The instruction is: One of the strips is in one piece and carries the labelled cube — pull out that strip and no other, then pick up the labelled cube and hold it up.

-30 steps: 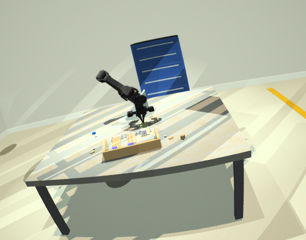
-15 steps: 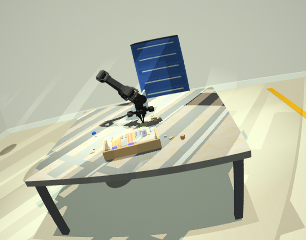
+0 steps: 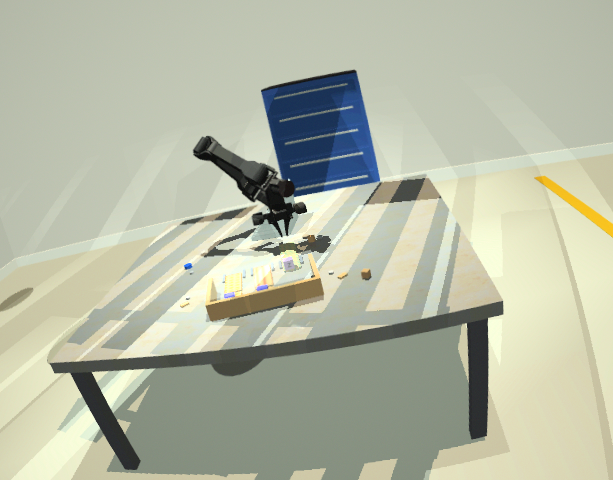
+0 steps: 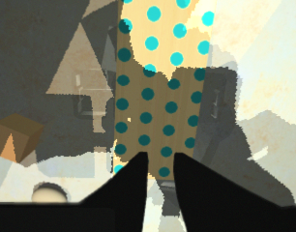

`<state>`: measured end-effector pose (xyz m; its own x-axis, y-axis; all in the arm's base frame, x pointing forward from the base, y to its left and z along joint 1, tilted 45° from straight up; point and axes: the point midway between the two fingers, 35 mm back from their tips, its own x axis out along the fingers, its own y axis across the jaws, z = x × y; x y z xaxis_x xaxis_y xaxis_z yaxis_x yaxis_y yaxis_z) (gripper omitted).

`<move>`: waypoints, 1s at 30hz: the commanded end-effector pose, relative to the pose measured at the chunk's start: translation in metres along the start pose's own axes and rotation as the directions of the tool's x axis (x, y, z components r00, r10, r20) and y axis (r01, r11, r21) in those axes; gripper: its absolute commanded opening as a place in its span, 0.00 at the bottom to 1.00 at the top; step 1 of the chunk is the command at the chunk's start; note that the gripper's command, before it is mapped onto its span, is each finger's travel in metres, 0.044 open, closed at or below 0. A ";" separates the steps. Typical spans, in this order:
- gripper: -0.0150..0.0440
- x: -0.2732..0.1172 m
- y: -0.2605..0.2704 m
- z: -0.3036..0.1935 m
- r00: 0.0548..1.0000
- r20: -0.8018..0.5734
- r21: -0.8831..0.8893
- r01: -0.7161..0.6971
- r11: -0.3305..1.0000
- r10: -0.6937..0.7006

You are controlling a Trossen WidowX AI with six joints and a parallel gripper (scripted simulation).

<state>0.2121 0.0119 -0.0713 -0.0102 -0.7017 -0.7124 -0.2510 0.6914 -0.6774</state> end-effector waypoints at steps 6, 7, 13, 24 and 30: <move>0.74 -0.005 -0.002 0.035 1.000 0.003 -0.035 0.001 0.999 0.000; 0.79 -0.006 -0.003 0.038 1.000 0.003 -0.035 0.001 0.999 0.000; 1.00 -0.009 -0.004 0.060 1.000 0.004 -0.034 0.001 0.999 0.000; 1.00 -0.016 -0.008 0.099 1.000 0.006 -0.032 0.001 0.999 0.000; 1.00 -0.019 -0.010 0.121 1.000 0.007 -0.031 0.001 1.000 0.000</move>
<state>0.3204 0.0372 -0.0721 -0.0033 -0.6967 -0.7174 -0.2734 0.6907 -0.6695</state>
